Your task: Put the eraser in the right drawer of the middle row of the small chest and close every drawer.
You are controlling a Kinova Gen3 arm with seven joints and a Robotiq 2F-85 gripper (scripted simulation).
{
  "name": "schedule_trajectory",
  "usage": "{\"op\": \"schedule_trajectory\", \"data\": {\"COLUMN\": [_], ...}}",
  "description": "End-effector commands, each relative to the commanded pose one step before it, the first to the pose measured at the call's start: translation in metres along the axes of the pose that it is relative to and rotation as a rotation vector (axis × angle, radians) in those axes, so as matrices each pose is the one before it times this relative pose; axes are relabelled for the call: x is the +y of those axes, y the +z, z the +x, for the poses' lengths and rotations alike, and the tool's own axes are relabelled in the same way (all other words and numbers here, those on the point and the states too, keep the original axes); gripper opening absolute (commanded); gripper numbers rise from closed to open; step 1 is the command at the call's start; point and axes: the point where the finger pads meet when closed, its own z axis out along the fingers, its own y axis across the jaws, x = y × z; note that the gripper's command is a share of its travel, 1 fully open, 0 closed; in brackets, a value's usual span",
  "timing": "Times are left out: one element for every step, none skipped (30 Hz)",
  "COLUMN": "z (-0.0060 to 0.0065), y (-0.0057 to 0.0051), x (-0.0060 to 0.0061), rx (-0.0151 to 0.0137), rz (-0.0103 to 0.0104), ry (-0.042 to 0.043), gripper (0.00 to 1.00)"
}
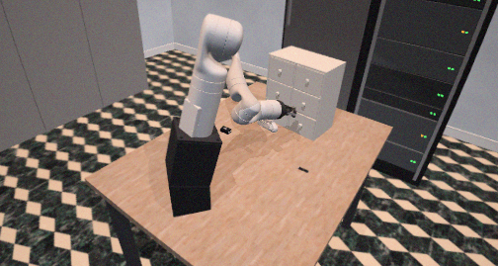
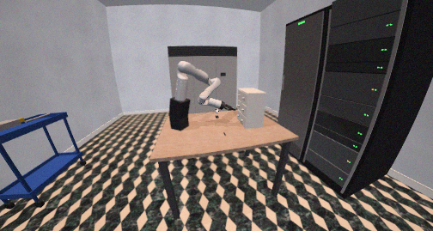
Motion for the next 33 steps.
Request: {"op": "schedule_trajectory", "data": {"z": [-0.00165,-0.00001,-0.00001,0.0,0.0,-0.00001,-0.00001,-0.00001,-0.00001,-0.00002,-0.00001,0.0,-0.00002,-0.00001,0.0,-0.00002,0.0,0.0,-0.00001,-0.00001,-0.00002,-0.00001,-0.00002,-0.00001,0.0,-0.00002,-0.00002,-0.00001,0.0,-0.00002,-0.00001,0.0,-0.00002], "y": [0.00028,-0.00021,-0.00023,-0.00025,-0.00026,-0.00026,-0.00028,-0.00029,-0.0003,-0.00031,-0.00033,-0.00035,-0.00034,-0.00037,-0.00039,-0.00038,0.0,0.0,-0.00041,-0.00042,-0.00042,-0.00045,-0.00045,-0.00047,0.0,-0.00048,-0.00049,-0.00051,0.0,-0.00052,-0.00054,0.0,-0.00054], "x": [0.0028,0.00097,0.00102,0.00108,0.00113,0.00118,0.00124,0.00129,0.00135,0.0014,0.00146,0.00151,0.00157,0.00163,0.00168,0.00174,0.0,0.0,0.0018,0.00186,0.00192,0.00197,0.00203,0.00209,0.0,0.00215,0.0022,0.00226,0.0,0.00232,0.00238,0.0,0.00244], "rx": [-0.00275,-0.00001,0.0,0.00001,0.00002,-0.00002,-0.00001,0.00001,0.00001,-0.00002,0.0,0.00003,-0.00003,0.0,0.00003,-0.00003,0.0,0.0,0.00001,0.00001,-0.00002,0.00003,-0.00003,0.00001,0.0,-0.00001,0.0,0.00001,0.0,-0.00001,0.00001,0.0,-0.00001], "rz": [-0.00374,0.0,0.0,0.0,0.0,0.00001,0.0,0.0,0.0,0.00001,0.0,-0.00001,0.00001,0.0,-0.00001,0.00001,0.0,0.0,0.0,0.0,0.0,-0.00001,0.00001,0.0,0.0,0.0,0.0,0.0,0.0,0.0,0.0,0.0,0.0], "ry": [0.00151,0.0,0.0,0.0,0.0,0.0,0.0,0.0,0.0,0.0,0.0,0.0,0.0,0.0,0.0,0.0,0.0,0.0,0.0,0.0,0.0,0.0,0.0,0.0,0.0,0.0,0.0,0.0,0.0,0.0,0.0,0.0,0.0], "gripper": [0.0,0.0,0.0,0.0,0.0,0.0,0.0,0.0,0.0,0.0,0.0,0.0,0.0,0.0,0.0,0.0,0.0,0.0,0.0,0.0,0.0,0.0,0.0,0.0,0.0,0.0,0.0,0.0,0.0,0.0,0.0,0.0,0.0]}}
